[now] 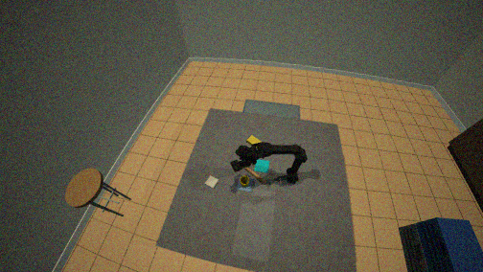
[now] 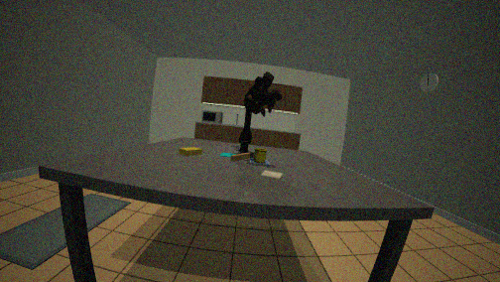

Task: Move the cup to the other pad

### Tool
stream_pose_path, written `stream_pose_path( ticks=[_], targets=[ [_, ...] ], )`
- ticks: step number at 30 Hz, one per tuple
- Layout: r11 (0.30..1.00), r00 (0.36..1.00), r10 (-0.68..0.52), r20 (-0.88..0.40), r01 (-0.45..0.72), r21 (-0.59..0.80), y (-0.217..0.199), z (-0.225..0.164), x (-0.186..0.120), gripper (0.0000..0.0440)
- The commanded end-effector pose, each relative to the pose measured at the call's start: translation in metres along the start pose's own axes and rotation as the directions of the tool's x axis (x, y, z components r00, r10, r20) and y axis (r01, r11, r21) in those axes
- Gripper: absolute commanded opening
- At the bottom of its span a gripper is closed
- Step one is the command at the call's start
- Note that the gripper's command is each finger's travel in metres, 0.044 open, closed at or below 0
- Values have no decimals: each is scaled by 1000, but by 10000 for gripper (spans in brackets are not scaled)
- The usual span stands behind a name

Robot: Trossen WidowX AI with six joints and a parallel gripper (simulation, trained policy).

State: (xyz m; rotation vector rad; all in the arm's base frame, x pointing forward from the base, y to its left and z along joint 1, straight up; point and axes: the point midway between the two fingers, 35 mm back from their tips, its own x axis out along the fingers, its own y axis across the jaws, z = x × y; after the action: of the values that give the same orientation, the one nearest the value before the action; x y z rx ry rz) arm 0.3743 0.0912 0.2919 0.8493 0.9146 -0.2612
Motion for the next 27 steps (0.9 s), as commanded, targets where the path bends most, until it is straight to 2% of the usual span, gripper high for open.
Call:
stream_pose_path(
  ticks=[1, 14, 27],
  targets=[
    [998, 998, -49, -37, 50, 30, -4, -5, 9, 160],
    [965, 961, -242, -133, 253, 71, -31, -21, 35, 153],
    [888, 872, -439, -216, 458, 46, -65, -40, 61, 160]
  ],
)
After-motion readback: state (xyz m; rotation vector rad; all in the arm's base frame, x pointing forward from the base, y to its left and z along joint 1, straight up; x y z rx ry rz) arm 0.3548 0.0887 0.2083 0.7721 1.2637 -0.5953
